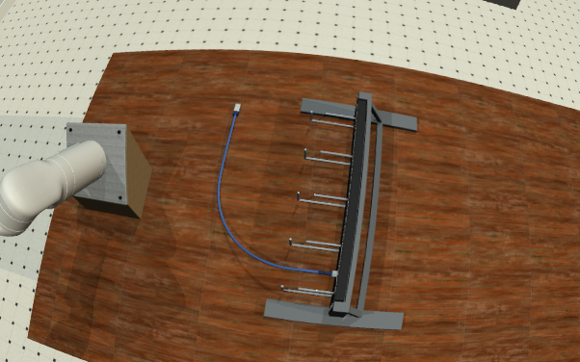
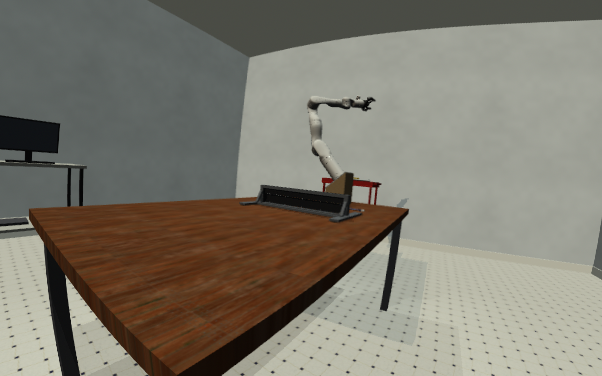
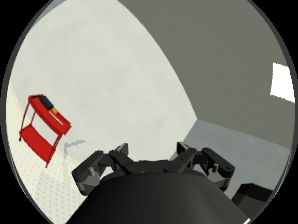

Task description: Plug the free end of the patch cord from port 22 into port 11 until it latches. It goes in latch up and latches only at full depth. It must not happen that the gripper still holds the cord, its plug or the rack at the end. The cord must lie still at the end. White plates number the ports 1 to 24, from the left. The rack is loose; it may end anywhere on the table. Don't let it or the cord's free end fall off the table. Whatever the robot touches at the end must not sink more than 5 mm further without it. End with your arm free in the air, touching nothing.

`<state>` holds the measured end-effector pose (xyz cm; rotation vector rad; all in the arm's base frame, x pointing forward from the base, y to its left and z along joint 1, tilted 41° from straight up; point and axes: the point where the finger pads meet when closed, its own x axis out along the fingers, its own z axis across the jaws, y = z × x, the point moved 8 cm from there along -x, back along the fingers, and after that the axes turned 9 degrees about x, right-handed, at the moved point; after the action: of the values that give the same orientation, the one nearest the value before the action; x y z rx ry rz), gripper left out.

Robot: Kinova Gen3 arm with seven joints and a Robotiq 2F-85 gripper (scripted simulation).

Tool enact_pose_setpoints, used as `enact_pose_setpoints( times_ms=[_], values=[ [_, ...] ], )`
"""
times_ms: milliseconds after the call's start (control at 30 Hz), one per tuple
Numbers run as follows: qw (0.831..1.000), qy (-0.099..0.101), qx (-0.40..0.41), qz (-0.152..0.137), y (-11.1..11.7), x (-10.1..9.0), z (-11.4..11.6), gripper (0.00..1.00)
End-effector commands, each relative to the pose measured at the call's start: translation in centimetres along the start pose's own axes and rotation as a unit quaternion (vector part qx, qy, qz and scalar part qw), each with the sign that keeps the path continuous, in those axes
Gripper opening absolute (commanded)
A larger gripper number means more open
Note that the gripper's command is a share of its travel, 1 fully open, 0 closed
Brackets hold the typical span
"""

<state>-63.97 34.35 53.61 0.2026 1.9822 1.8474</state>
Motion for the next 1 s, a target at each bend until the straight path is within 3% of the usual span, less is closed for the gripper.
enact_pose_setpoints(
  times_ms=[0,200,433,500,600,967],
  values=[
    [1.000,-0.001,0.000,0.001,0.1,0.0,0.1,1.00],
    [1.000,-0.015,0.001,-0.011,-1.1,0.3,1.9,1.00],
    [0.997,-0.065,0.003,-0.050,-5.2,0.8,8.0,1.00],
    [0.997,-0.065,0.003,-0.050,-5.2,0.8,8.0,1.00],
    [0.993,-0.091,0.006,-0.072,-7.6,0.8,11.3,1.00],
    [0.979,-0.155,0.015,-0.132,-14.0,-0.4,19.7,1.00]
  ],
)
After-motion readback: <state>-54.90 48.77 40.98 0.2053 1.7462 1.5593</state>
